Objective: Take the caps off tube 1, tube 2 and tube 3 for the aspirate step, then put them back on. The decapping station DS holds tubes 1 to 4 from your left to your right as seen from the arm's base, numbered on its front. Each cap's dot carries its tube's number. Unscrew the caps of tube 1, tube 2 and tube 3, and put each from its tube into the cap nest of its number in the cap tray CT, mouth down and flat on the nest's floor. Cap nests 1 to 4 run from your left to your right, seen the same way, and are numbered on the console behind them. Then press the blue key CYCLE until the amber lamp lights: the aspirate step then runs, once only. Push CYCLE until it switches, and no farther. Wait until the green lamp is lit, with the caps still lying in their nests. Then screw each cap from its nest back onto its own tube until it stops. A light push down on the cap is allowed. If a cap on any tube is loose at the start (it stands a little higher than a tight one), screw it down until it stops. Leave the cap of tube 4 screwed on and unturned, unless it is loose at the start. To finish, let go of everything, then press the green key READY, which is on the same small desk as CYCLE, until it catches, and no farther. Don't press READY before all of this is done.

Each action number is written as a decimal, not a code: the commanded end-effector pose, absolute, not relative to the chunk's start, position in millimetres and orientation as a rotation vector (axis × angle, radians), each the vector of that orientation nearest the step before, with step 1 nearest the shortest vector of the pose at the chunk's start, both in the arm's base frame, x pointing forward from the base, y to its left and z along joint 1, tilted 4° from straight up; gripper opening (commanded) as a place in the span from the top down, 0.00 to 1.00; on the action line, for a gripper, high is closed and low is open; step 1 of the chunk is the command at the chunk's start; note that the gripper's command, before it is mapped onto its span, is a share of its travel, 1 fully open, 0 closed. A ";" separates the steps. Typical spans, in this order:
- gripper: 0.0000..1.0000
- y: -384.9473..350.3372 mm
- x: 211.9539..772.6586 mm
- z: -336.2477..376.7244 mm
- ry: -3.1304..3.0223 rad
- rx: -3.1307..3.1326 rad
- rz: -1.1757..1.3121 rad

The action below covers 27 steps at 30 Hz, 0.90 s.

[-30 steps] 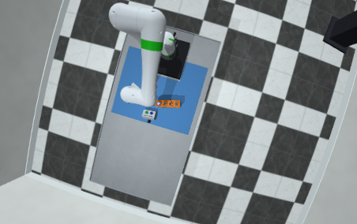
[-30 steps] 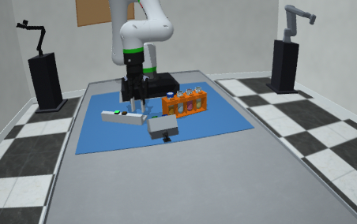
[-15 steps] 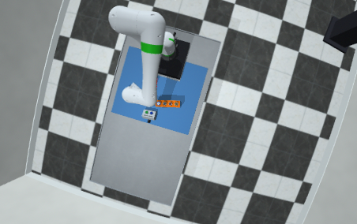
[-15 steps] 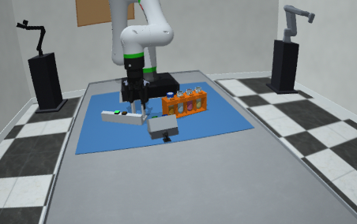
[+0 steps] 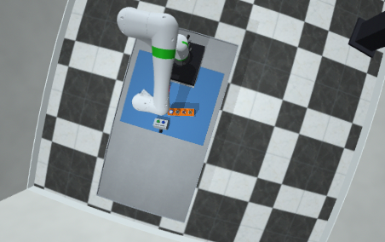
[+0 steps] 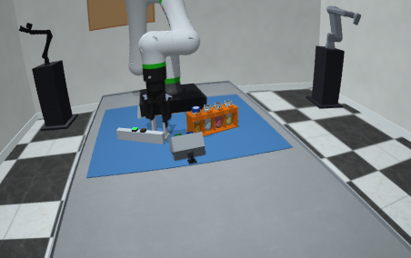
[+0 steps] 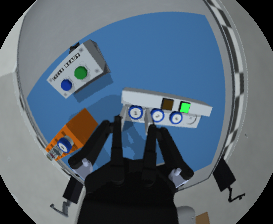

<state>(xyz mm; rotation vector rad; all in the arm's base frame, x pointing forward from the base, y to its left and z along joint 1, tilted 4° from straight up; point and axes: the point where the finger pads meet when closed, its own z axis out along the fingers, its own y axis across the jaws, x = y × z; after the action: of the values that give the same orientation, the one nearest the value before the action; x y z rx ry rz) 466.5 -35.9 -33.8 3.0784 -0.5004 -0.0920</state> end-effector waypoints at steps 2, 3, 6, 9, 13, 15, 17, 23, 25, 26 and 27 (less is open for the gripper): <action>0.71 -36.0 466.6 -34.9 -0.500 3.078 -0.091; 0.71 -36.0 466.6 -35.4 -0.500 3.078 -0.091; 0.71 -36.0 466.6 -35.4 -0.500 3.078 -0.091; 1.00 -36.0 466.6 -35.4 -0.500 3.078 -0.091; 1.00 -36.0 466.6 -35.4 -0.500 3.078 -0.091; 1.00 -36.0 466.6 -35.4 -0.500 3.078 -0.091; 1.00 -36.0 466.6 -35.4 -0.500 3.078 -0.091; 1.00 -35.9 467.2 -25.4 -0.500 3.078 -0.091; 1.00 -35.8 467.8 -15.5 -0.500 3.078 -0.091; 1.00 -35.7 468.1 -10.5 -0.500 3.078 -0.091; 1.00 -35.6 468.4 -5.5 -0.500 3.078 -0.091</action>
<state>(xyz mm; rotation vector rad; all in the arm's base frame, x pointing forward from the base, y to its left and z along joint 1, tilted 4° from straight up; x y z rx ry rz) 467.5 -35.8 -18.2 3.0784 -0.5004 -0.0914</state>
